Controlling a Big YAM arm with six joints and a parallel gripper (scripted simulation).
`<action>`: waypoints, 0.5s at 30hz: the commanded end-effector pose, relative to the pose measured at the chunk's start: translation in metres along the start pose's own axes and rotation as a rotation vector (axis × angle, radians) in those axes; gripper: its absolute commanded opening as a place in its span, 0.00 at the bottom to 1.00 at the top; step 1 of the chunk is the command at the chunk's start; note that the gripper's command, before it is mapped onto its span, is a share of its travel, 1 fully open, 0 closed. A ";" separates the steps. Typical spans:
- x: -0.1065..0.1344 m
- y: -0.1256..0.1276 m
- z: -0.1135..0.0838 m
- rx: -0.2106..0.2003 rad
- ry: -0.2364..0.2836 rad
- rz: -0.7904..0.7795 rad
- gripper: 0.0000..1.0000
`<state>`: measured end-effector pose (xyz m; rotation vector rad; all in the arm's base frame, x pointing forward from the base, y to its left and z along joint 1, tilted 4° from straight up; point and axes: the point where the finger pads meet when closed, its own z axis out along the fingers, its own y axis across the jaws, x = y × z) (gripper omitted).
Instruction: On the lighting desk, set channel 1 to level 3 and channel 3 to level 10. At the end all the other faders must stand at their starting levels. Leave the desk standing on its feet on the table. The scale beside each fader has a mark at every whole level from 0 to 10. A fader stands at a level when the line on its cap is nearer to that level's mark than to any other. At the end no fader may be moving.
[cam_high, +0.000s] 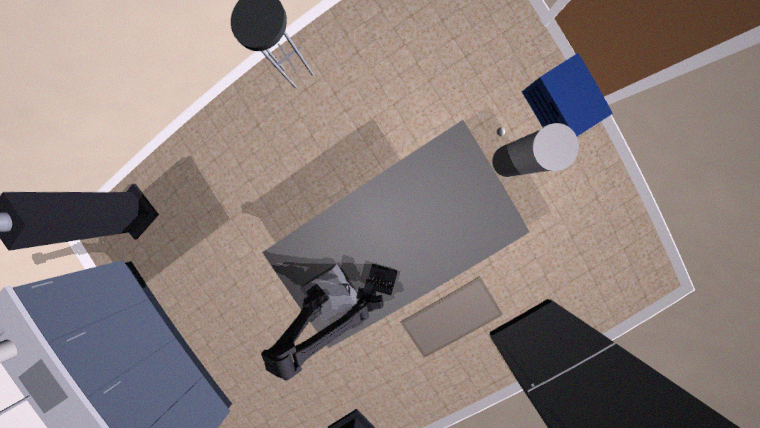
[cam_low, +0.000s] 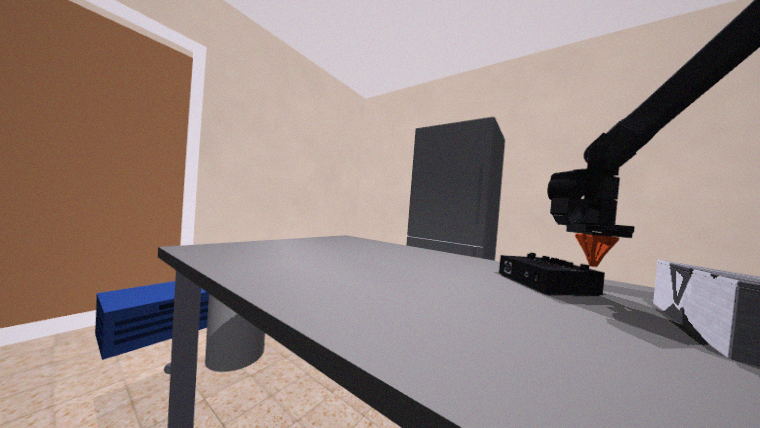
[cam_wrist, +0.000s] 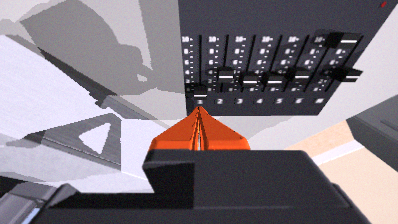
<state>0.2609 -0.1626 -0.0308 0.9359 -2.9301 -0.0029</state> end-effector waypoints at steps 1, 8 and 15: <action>-0.005 0.003 0.004 -0.002 -0.002 0.000 0.00; -0.009 0.000 0.002 0.003 -0.005 0.000 0.00; -0.022 -0.017 -0.008 0.034 -0.020 0.002 0.00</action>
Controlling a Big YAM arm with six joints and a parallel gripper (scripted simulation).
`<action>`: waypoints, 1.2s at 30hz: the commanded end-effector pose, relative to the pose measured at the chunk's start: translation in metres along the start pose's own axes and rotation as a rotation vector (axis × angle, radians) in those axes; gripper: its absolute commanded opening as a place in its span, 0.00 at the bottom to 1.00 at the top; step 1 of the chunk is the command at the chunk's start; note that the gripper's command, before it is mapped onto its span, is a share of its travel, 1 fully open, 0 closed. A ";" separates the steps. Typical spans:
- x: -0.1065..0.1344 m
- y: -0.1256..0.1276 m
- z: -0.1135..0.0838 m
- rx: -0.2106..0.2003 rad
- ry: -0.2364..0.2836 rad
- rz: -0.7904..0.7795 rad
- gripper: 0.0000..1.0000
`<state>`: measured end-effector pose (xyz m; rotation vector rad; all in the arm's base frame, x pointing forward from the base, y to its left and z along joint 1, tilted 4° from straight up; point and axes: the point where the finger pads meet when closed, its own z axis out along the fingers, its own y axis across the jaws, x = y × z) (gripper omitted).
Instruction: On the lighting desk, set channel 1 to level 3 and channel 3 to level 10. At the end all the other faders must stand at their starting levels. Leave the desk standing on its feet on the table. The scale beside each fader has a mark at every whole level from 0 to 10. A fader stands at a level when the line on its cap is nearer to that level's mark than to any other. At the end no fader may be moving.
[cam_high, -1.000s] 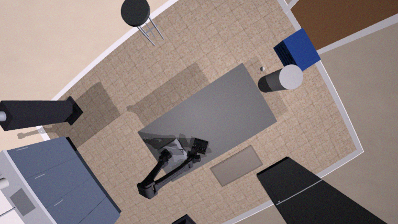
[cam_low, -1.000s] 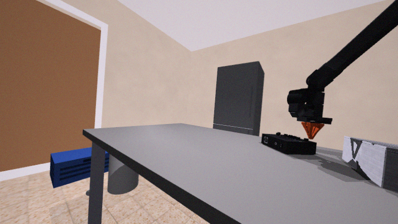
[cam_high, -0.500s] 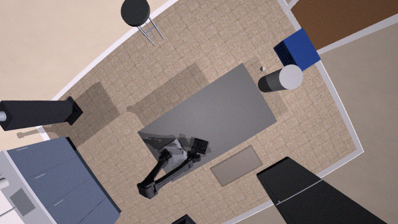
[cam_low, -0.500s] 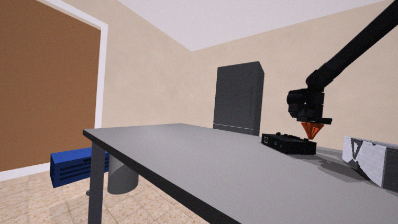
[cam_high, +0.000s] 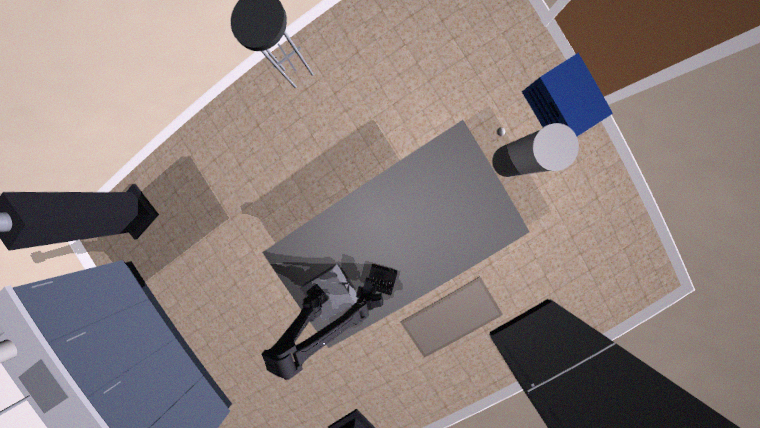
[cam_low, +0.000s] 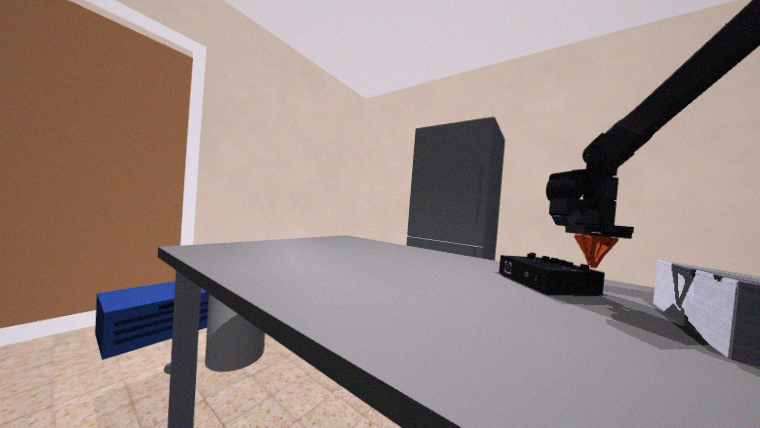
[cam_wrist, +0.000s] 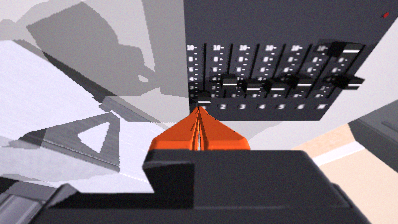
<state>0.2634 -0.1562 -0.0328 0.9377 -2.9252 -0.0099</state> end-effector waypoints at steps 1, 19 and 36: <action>-0.017 -0.022 -0.010 0.040 -0.023 0.004 0.00; -0.023 -0.020 -0.010 0.036 -0.023 0.004 0.00; -0.023 -0.021 -0.010 0.036 -0.022 0.002 0.00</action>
